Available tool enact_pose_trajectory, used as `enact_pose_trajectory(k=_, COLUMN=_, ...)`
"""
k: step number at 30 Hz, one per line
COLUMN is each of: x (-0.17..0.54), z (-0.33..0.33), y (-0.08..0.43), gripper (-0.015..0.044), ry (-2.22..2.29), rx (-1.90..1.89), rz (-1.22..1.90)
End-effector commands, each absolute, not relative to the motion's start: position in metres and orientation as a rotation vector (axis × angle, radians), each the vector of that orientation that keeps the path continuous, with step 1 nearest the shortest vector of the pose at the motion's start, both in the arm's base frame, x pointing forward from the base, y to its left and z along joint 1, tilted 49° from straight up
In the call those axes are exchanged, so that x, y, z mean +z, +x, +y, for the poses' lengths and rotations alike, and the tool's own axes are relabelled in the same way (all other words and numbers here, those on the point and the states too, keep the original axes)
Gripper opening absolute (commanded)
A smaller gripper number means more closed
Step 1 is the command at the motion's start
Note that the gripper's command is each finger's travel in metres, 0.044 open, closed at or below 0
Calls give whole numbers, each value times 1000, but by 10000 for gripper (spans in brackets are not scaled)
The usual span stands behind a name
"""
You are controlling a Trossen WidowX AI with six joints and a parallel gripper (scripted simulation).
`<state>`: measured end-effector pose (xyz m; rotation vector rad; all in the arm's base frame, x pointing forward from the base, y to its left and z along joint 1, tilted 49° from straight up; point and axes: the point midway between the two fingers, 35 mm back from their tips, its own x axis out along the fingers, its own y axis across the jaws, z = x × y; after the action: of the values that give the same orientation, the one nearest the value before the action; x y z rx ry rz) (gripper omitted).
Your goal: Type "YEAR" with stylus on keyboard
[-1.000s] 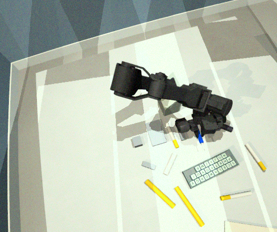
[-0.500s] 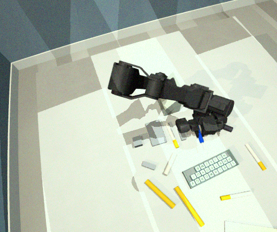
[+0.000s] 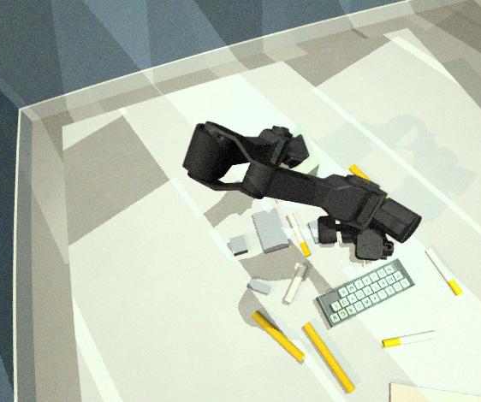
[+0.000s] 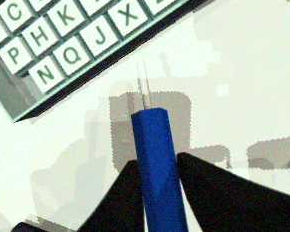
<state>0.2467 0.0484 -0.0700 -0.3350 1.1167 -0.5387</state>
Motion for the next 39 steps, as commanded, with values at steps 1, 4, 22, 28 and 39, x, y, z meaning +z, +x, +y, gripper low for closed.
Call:
enact_pose_trajectory(k=1, x=-67, z=52, y=263, gripper=0, ry=-199, rx=-579, rz=1164)
enact_pose_trajectory(k=4, x=-65, z=53, y=272, gripper=0, ry=-115, rx=-605, rz=1195)
enact_pose_trajectory(k=22, x=-37, z=56, y=316, gripper=0, ry=451, rx=-796, rz=1360)
enact_pose_trajectory(k=28, x=-20, z=52, y=330, gripper=0, ry=644, rx=-865, rz=1394)
enact_pose_trajectory(k=39, x=18, z=46, y=353, gripper=0, ry=1017, rx=-984, rz=1459)
